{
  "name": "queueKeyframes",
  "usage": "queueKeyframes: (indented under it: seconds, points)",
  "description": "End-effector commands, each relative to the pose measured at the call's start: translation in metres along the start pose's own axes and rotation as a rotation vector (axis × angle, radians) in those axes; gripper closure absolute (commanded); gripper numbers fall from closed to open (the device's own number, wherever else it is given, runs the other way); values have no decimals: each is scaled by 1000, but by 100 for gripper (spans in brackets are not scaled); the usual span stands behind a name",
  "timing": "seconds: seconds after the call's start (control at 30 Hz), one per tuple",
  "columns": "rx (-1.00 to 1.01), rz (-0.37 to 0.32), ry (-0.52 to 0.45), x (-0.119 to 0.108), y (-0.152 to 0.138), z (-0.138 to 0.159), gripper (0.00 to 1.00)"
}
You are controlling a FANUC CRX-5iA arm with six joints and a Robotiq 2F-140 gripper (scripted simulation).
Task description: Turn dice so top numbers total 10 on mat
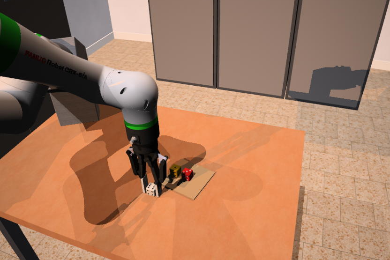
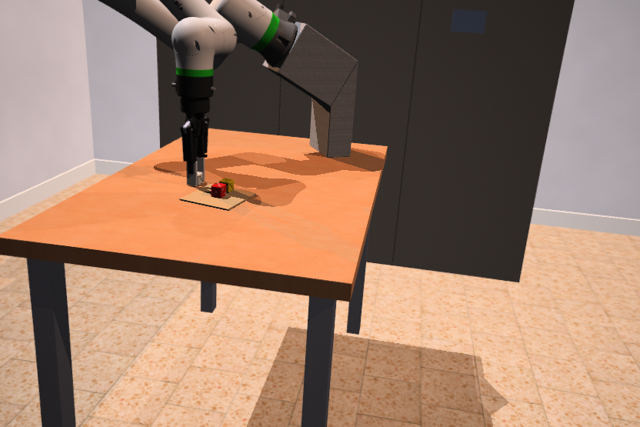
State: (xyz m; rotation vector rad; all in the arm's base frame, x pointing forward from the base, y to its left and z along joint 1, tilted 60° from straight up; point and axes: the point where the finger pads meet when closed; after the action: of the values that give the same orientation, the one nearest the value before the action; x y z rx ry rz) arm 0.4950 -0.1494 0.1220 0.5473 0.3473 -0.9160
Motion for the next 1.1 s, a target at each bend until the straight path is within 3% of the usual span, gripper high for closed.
queueKeyframes:
  seconds: [0.0, 0.67, 0.7, 1.07]
  points:
    - [0, 0, 0, 0, 0, 0, 72]
    - [0, 0, 0, 0, 0, 0, 72]
    - [0, 0, 0, 0, 0, 0, 84]
    - [0, 0, 0, 0, 0, 0, 84]
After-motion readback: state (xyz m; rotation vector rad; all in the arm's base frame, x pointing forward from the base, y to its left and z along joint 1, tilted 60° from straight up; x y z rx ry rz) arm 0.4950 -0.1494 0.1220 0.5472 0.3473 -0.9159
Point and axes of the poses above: the point where the finger pads meet when closed, its own x axis out along the fingers, its own y axis across the jaws, z = x × y, and after that the axes turned 14 degrees about -x, right-handed
